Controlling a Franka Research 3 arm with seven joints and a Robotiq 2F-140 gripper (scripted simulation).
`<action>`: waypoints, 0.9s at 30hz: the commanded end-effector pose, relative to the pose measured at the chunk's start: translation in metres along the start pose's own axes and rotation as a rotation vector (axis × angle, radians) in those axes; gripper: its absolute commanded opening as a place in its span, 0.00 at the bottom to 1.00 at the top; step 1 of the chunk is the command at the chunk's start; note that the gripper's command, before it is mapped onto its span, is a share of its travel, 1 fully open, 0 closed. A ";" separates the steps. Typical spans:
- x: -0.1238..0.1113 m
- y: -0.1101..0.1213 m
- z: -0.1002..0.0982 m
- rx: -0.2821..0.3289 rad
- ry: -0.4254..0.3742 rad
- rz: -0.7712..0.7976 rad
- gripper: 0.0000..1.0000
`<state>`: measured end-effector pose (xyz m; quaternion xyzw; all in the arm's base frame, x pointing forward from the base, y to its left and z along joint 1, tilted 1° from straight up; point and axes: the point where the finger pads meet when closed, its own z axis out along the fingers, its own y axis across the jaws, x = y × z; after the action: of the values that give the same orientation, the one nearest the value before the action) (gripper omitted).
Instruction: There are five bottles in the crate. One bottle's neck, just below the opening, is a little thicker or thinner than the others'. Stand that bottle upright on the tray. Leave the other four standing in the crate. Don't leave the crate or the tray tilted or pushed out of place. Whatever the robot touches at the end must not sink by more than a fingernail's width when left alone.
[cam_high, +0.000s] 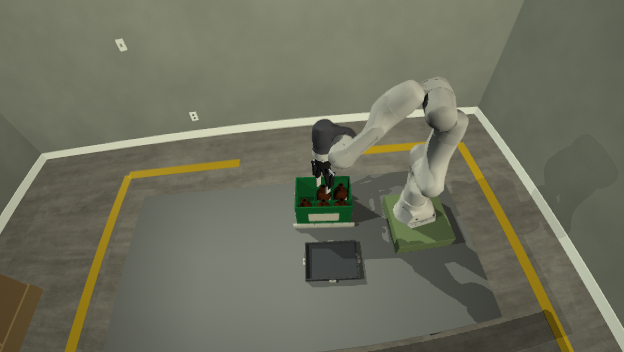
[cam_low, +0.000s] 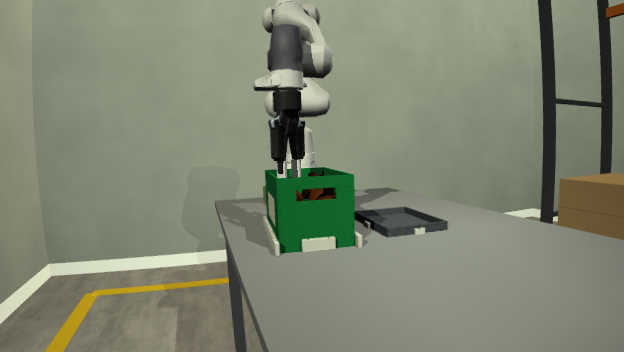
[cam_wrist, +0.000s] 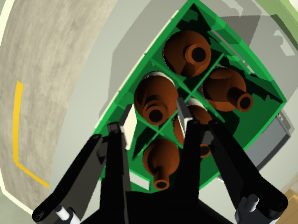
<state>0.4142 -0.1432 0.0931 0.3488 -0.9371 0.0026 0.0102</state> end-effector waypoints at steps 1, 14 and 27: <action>0.001 0.000 0.001 -0.001 -0.001 -0.001 0.44; 0.001 0.000 0.001 -0.001 -0.001 -0.001 0.10; 0.001 0.000 0.001 -0.001 -0.001 -0.001 0.10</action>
<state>0.4146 -0.1433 0.0934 0.3487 -0.9372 0.0029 0.0096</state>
